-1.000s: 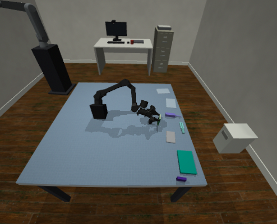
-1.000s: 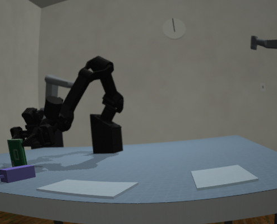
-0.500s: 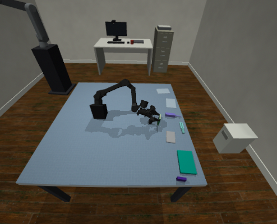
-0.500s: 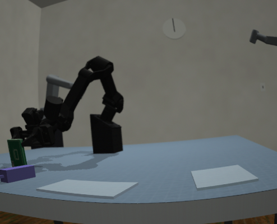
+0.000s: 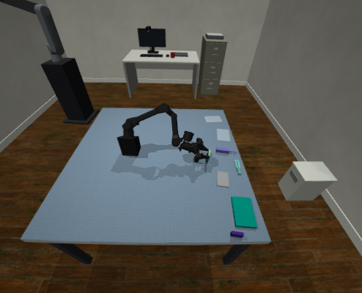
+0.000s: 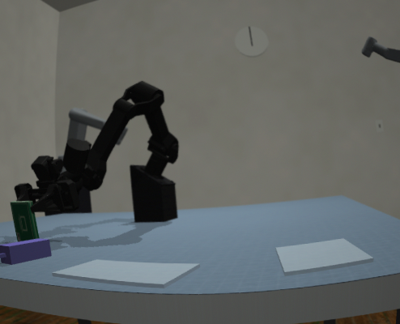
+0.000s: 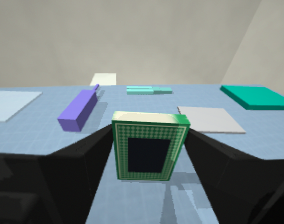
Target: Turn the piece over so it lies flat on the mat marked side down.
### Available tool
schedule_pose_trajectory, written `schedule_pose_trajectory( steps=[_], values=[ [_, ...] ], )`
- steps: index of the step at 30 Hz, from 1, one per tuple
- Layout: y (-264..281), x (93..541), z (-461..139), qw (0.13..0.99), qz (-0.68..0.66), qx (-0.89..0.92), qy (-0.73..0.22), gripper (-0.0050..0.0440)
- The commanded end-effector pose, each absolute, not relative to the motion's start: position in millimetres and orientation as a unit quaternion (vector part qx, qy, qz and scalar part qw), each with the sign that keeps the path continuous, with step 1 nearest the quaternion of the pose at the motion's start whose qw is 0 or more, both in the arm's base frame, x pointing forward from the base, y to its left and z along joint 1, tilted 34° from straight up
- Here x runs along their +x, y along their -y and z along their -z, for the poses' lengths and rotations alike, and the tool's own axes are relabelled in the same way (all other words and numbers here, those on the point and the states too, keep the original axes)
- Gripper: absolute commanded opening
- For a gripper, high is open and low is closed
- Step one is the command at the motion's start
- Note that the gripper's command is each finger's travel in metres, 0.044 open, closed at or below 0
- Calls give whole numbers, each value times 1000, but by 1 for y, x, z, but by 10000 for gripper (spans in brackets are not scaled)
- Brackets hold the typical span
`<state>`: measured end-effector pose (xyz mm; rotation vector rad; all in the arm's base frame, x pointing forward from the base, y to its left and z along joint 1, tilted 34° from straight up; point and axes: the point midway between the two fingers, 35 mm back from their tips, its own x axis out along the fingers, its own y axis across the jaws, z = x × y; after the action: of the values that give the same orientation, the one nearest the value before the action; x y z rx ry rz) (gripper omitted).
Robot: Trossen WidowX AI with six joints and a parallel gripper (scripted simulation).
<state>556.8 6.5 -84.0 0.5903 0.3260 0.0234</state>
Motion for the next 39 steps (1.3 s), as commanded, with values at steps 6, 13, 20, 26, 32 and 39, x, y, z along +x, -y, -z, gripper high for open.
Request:
schedule_pose_trajectory(
  steps=[6, 13, 20, 26, 32, 39],
  values=[
    [-4, 558, 83, 944, -8, 290, -157, 0],
    [-3, 558, 83, 944, -7, 291, -155, 0],
    [-9, 557, 89, 944, -11, 290, -160, 0],
    [-14, 557, 97, 944, -10, 290, -158, 0],
    [-14, 557, 97, 944, -10, 290, -158, 0],
    [-12, 553, 90, 944, -5, 290, -153, 0]
  ],
)
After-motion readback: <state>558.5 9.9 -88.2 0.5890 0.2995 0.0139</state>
